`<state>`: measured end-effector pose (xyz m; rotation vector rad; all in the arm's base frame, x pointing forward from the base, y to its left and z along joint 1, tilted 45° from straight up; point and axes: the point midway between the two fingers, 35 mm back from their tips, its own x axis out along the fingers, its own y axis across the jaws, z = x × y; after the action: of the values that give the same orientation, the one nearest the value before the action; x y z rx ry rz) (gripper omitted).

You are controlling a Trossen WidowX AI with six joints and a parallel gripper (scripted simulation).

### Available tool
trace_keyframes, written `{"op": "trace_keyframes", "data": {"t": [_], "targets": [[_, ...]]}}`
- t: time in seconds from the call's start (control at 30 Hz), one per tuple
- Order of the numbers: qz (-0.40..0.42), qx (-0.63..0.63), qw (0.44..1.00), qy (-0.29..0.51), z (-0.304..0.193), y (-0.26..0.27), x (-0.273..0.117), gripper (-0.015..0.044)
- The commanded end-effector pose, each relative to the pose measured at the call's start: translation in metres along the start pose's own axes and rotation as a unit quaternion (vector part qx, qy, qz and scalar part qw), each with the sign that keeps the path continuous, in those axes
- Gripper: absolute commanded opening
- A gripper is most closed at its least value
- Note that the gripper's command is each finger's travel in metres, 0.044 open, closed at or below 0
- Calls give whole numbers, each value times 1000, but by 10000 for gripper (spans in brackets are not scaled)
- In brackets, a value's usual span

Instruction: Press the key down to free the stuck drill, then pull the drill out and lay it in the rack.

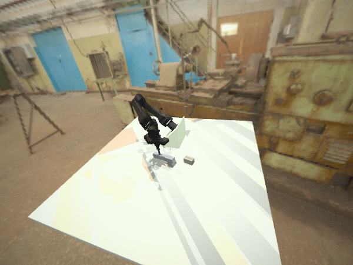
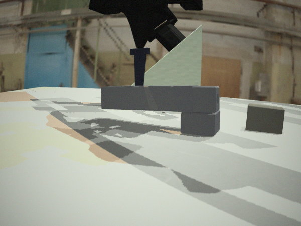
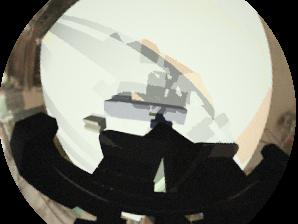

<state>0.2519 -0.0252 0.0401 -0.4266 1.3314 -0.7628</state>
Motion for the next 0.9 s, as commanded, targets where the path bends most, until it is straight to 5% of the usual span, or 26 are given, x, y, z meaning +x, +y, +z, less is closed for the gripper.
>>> {"op": "trace_keyframes", "data": {"t": [0.0, 0.87], "targets": [[-3, -3, 1000, 17, -6, 1, 11, 0], [-3, -3, 1000, 17, -10, 1, 21, 0]]}}
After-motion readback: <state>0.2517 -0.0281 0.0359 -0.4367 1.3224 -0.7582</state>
